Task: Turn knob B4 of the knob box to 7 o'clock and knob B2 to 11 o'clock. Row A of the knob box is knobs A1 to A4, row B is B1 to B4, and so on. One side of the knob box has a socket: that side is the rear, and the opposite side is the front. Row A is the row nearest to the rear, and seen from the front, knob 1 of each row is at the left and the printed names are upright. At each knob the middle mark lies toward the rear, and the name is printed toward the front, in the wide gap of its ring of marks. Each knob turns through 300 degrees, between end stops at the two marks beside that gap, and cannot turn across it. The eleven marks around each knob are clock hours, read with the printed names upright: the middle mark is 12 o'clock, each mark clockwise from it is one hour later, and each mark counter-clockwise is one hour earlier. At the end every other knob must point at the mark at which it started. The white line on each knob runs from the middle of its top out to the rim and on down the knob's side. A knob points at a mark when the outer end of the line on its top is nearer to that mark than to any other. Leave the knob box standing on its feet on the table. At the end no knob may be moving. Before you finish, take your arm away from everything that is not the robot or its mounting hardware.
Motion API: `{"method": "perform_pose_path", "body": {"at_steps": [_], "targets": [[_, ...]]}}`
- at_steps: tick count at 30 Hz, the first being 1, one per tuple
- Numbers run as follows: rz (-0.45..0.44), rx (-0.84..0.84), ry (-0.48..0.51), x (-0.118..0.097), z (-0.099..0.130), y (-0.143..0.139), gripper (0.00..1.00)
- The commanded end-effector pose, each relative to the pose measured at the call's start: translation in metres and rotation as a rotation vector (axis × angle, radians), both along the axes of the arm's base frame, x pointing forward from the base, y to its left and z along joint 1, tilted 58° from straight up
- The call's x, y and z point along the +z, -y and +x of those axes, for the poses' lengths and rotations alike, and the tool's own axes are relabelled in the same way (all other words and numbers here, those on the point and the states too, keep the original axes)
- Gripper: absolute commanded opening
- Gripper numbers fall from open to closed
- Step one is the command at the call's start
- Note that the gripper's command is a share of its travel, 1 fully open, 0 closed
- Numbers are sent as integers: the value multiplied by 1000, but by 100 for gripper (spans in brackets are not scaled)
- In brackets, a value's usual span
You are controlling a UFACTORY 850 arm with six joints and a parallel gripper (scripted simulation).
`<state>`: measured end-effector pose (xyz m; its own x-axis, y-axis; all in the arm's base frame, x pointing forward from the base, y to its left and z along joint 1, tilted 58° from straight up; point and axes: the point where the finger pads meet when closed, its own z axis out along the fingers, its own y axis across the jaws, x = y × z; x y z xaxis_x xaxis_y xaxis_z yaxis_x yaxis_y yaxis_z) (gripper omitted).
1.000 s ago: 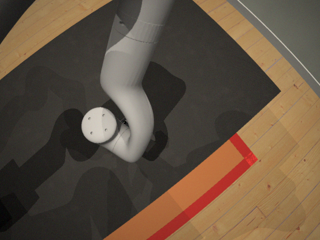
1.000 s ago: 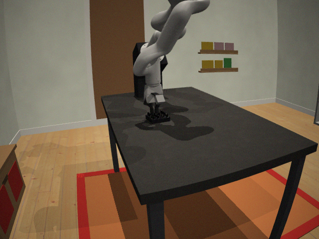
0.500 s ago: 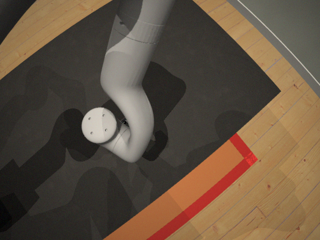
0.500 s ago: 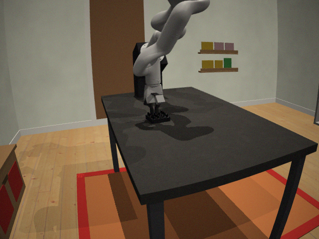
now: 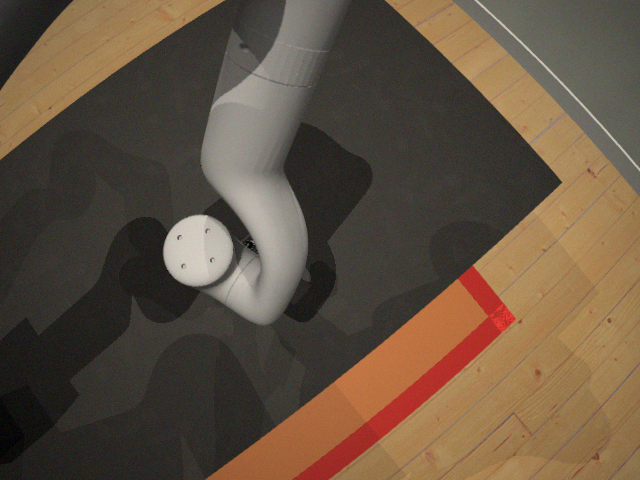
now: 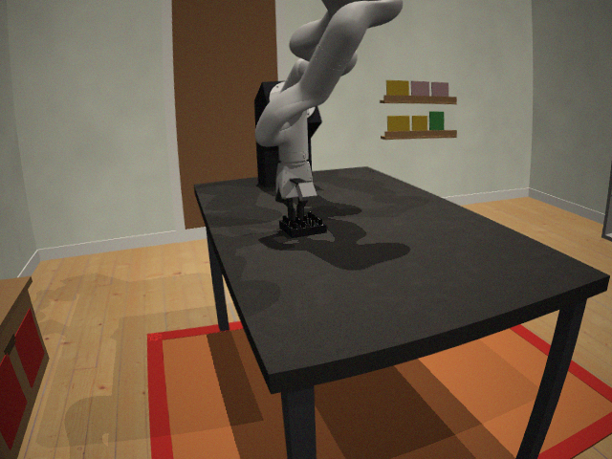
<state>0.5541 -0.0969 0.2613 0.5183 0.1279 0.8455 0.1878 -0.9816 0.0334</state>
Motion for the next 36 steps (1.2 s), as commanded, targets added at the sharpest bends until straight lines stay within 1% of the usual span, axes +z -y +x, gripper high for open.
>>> {"method": "perform_pose_path", "body": {"at_steps": [1, 10, 11, 36], "targets": [[0, 0, 0, 0, 0, 0, 19], [0, 0, 0, 0, 0, 0, 19], [0, 0, 0, 0, 0, 0, 8], [0, 0, 0, 0, 0, 0, 8]]}}
